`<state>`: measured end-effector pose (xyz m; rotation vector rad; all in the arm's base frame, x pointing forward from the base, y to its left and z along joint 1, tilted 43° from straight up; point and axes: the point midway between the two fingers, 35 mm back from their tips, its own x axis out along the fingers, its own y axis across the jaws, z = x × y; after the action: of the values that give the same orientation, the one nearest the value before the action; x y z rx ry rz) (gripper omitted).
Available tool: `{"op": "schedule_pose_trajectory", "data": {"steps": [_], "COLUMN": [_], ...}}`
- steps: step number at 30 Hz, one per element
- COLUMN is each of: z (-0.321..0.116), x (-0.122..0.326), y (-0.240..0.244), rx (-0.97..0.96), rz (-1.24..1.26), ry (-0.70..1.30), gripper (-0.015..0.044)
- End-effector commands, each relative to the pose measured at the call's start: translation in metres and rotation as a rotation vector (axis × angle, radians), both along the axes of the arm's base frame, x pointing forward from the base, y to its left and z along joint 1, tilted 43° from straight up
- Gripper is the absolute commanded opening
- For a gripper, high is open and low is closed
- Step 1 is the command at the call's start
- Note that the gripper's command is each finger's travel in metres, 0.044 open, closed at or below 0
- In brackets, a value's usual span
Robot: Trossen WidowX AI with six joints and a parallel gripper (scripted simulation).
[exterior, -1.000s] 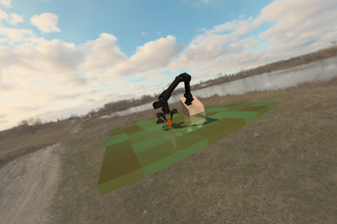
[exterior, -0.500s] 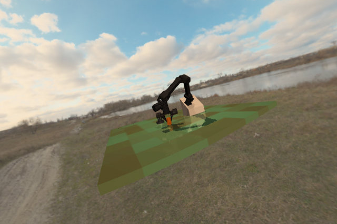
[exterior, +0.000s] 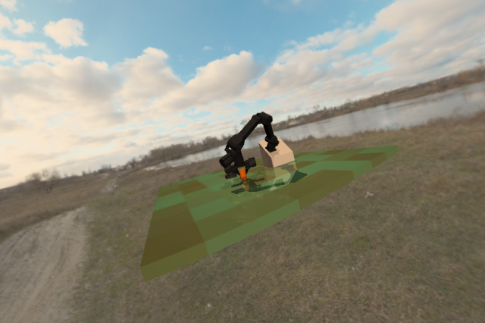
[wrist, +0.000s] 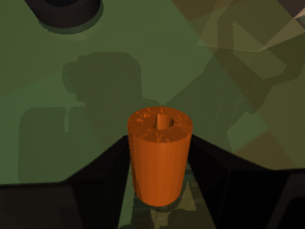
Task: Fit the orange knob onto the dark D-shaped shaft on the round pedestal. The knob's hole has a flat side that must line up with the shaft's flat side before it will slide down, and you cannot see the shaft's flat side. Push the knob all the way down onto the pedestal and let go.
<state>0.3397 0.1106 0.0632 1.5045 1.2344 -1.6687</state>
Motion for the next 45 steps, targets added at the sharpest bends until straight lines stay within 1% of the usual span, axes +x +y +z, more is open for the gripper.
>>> {"op": "schedule_pose_trajectory", "data": {"steps": [1,14,41,44,45], "z": [0.003,0.010,0.017,0.015,0.015], "x": [0.003,0.010,0.014,0.012,0.012], "y": [0.003,0.013,0.019,0.017,0.017], "rx": [-0.062,-0.239,-0.236,-0.236,-0.236], "rz": [0.013,0.065,0.063,0.071,0.071], "ry": [0.024,0.114,0.087,0.098,0.098], "gripper": [0.0179,0.0179,0.0179,0.0258,0.0260]}}
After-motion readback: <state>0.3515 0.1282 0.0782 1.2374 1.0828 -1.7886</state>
